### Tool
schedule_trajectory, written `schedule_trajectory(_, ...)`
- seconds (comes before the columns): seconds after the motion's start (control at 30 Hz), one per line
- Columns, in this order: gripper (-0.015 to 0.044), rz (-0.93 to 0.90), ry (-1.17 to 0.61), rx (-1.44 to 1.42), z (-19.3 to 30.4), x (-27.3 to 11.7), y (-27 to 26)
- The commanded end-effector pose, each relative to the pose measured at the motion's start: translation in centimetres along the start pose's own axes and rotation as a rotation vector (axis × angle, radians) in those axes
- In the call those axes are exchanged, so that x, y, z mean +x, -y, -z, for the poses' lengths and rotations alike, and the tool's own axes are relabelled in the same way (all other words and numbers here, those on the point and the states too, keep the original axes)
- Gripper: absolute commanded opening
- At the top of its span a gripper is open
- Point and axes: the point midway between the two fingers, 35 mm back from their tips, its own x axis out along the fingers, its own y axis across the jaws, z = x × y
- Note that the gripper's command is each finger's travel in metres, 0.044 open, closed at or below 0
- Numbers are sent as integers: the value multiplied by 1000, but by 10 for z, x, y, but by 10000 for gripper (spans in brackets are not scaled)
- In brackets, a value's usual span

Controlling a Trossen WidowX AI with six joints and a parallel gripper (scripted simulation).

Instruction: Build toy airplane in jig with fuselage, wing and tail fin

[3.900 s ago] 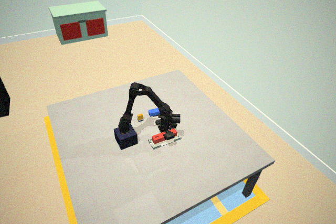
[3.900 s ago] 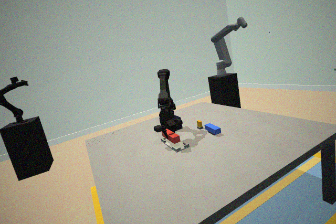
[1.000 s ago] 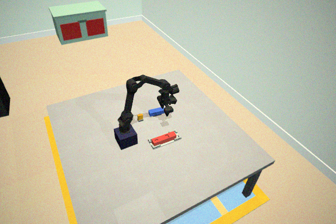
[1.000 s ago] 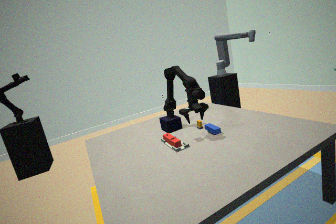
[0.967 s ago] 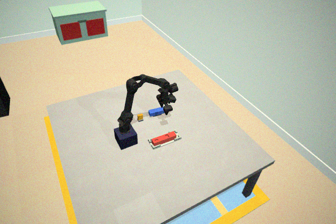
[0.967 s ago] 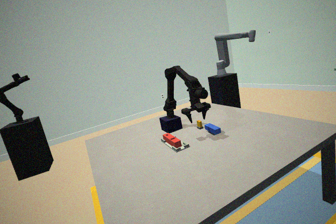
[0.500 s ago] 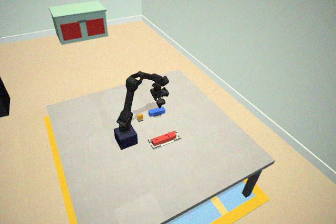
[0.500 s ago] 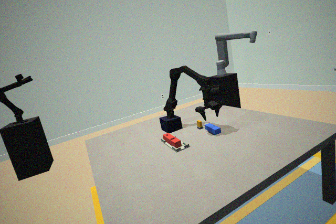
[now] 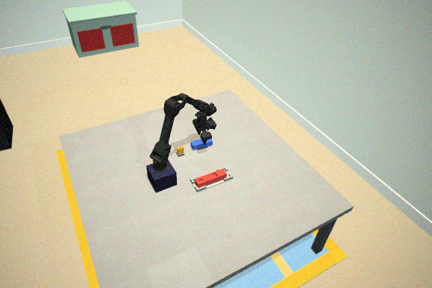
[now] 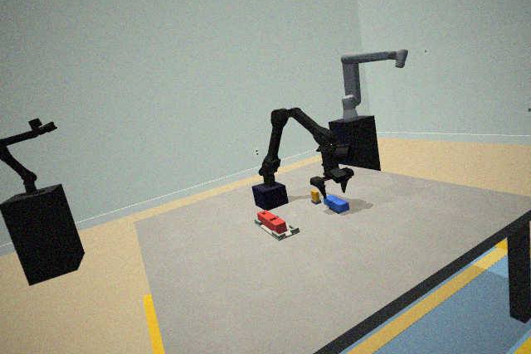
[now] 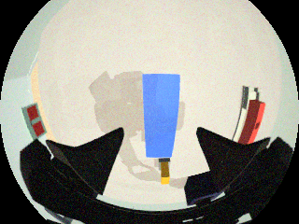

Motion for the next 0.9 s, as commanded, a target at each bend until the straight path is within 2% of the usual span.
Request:
schedule_trajectory(0.0, 440, 3, -7, 5, 1, 8, 0)
schedule_trajectory(0.8, 440, 3, -7, 5, 2, 45, 1)
schedule_trajectory(0.87, 387, 3, -7, 5, 2, 45, 1)
